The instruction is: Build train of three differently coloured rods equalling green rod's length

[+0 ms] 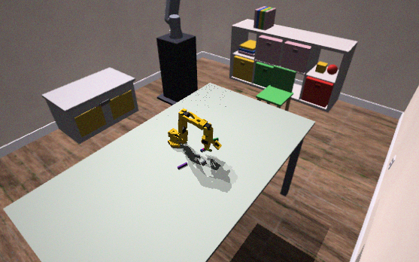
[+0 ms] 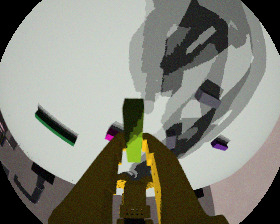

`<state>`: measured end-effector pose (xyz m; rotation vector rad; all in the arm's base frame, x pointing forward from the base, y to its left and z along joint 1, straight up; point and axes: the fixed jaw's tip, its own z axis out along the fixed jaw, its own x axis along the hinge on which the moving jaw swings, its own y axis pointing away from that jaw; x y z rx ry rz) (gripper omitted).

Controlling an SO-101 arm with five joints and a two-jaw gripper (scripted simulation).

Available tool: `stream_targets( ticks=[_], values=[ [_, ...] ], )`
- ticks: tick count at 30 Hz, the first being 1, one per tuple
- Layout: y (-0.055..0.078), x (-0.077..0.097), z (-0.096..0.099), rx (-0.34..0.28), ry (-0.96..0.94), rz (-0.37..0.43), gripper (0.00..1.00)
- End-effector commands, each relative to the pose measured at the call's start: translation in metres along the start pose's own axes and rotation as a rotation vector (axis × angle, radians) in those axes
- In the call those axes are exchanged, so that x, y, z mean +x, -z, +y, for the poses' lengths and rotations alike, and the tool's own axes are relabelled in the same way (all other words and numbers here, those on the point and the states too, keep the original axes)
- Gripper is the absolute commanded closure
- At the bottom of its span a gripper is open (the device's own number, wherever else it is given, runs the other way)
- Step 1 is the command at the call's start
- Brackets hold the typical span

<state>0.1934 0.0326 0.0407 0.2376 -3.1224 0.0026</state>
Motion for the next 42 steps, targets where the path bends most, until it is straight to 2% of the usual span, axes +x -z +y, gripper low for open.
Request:
stream_targets(
  ticks=[1,7,9,12,24,42],
  values=[
    [0.008,-0.003,0.009,0.003,0.158,-0.058,1.00],
    [0.007,0.001,0.022,0.006,0.387,-0.058,1.00],
    [0.007,0.001,0.022,0.006,0.387,-0.058,1.00],
    [0.005,0.005,0.030,0.008,0.543,-0.058,1.00],
    [0.003,0.017,0.051,0.015,0.969,-0.058,1.00],
    [0.002,0.019,0.054,0.016,1.039,-0.058,1.00]
  ],
)
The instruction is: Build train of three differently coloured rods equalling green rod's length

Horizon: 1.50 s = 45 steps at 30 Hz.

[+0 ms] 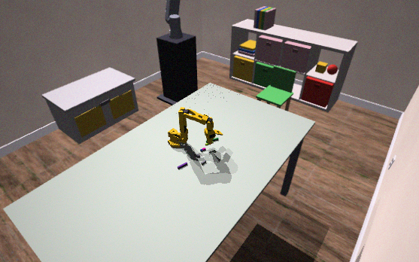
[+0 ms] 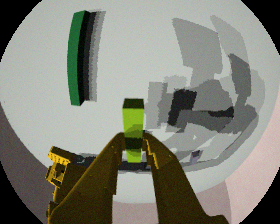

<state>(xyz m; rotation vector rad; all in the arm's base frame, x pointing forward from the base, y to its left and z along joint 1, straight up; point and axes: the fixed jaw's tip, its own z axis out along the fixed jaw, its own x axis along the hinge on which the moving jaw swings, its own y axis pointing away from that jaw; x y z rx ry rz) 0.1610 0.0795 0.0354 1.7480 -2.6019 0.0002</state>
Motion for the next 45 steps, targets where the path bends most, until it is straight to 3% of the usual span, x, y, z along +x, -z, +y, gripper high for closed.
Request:
stream_targets(
  ticks=[1,35,45],
  values=[
    [0.008,-0.005,-0.004,0.036,0.008,-0.041,1.00],
    [0.007,-0.006,-0.003,0.039,0.021,-0.043,1.00],
    [-0.003,-0.007,-0.004,0.039,0.021,-0.043,1.00]
  ],
)
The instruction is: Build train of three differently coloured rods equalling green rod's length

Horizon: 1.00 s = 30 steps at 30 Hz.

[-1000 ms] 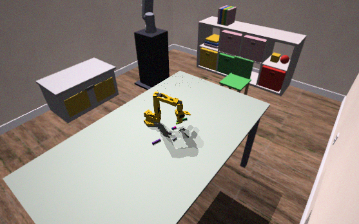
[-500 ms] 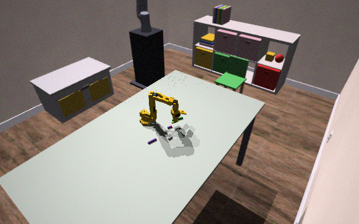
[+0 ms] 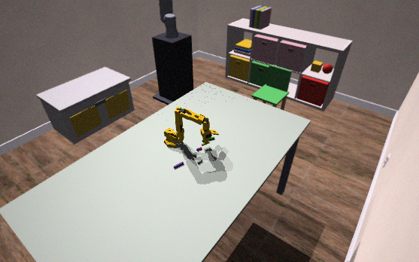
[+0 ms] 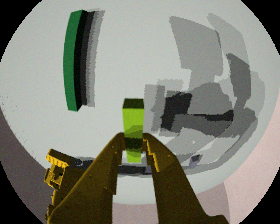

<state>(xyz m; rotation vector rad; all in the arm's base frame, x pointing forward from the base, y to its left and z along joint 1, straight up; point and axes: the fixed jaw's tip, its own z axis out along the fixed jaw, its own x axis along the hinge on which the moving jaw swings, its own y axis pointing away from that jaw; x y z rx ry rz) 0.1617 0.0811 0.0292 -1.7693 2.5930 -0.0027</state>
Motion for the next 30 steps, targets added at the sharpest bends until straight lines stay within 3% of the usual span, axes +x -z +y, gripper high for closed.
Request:
stream_targets(
  ticks=[1,12,30],
  values=[
    [0.0020,-0.0051,-0.0038,0.032,0.006,-0.036,1.00],
    [-0.0051,-0.0052,-0.0038,0.032,0.006,-0.036,1.00],
    [-0.0055,-0.0051,-0.0038,0.032,0.006,-0.036,1.00]
  ],
)
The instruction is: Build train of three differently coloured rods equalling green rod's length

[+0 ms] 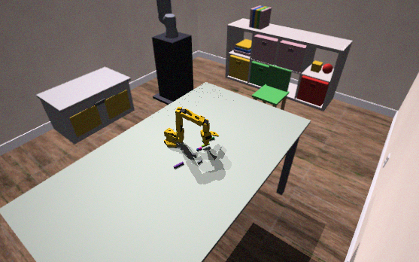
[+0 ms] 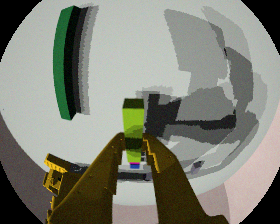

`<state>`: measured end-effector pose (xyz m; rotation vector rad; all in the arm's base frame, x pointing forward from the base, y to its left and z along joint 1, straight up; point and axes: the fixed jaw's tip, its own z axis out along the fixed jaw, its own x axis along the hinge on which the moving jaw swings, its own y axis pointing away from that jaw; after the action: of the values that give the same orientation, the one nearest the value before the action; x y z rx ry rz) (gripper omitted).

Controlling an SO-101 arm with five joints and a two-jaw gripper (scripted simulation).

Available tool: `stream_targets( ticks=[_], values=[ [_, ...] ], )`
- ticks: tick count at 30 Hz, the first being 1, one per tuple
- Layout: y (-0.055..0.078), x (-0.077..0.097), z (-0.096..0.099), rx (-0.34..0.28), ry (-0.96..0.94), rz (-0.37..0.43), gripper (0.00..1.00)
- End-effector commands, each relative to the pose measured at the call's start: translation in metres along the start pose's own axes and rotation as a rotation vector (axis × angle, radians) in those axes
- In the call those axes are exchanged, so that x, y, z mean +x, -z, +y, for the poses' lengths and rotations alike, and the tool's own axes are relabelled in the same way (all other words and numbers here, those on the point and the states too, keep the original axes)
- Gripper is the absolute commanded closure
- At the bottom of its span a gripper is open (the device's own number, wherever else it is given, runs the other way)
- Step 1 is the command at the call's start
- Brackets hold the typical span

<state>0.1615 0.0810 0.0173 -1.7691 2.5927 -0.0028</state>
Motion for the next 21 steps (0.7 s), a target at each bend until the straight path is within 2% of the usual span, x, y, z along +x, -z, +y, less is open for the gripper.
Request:
stream_targets(
  ticks=[1,21],
  values=[
    [0.0065,-0.0053,-0.0040,0.032,0.006,-0.035,1.00],
    [0.0054,-0.0048,-0.0035,0.027,0.006,-0.030,1.00]
  ],
)
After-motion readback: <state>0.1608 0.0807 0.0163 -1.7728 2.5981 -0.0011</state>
